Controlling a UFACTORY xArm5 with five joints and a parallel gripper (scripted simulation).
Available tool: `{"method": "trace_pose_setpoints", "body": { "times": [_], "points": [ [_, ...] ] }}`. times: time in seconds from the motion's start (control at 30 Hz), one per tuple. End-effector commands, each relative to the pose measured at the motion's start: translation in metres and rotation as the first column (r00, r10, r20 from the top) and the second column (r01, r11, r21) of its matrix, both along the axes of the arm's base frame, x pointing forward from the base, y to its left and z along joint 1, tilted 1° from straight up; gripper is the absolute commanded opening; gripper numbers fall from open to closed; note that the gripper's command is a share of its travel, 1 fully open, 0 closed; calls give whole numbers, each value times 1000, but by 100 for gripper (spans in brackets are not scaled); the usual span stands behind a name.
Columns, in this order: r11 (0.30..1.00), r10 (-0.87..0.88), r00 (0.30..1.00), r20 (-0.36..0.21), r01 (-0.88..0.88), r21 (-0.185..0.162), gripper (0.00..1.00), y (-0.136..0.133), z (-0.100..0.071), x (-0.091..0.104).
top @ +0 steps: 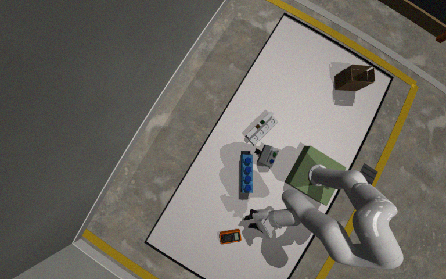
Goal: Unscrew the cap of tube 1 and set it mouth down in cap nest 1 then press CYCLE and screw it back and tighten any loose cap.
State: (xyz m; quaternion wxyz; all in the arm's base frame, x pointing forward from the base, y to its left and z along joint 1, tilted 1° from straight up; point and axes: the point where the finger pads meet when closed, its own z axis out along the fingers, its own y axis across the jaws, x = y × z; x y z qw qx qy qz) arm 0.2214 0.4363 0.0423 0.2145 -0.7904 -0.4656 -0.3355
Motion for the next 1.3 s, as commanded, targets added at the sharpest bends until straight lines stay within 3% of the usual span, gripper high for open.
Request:
{"method": "trace_pose_setpoints", "body": {
  "times": [0.0, 0.1, 0.27, 0.33, 0.43, 0.57, 0.63, 0.8, 0.87, 1.03, 1.07, 1.27],
  "points": [
    [999, -32, 999, -3, 32, -20, 46, -2, 2, 17],
    [996, -78, 997, -18, 77, -51, 46, -6, 3, 30],
    [996, -78, 997, -18, 77, -51, 46, -10, 4, 42],
    [989, -124, 992, -33, 121, -82, 46, -14, 5, 52],
    [989, -124, 992, -33, 121, -82, 46, -19, 7, 64],
    [989, -124, 992, -33, 121, -82, 46, -19, 7, 64],
    [980, -170, 984, -48, 163, -113, 46, -24, 8, 73],
    [980, -170, 984, -48, 163, -113, 46, -30, 11, 86],
    [968, -215, 974, -63, 205, -144, 46, -35, 12, 94],
    [968, -215, 974, -63, 205, -144, 46, -42, 15, 106],
    [960, -242, 968, -72, 228, -162, 46, -45, 16, 110],
    [954, -261, 962, -79, 245, -175, 46, -56, 20, 125]
  ]
}}
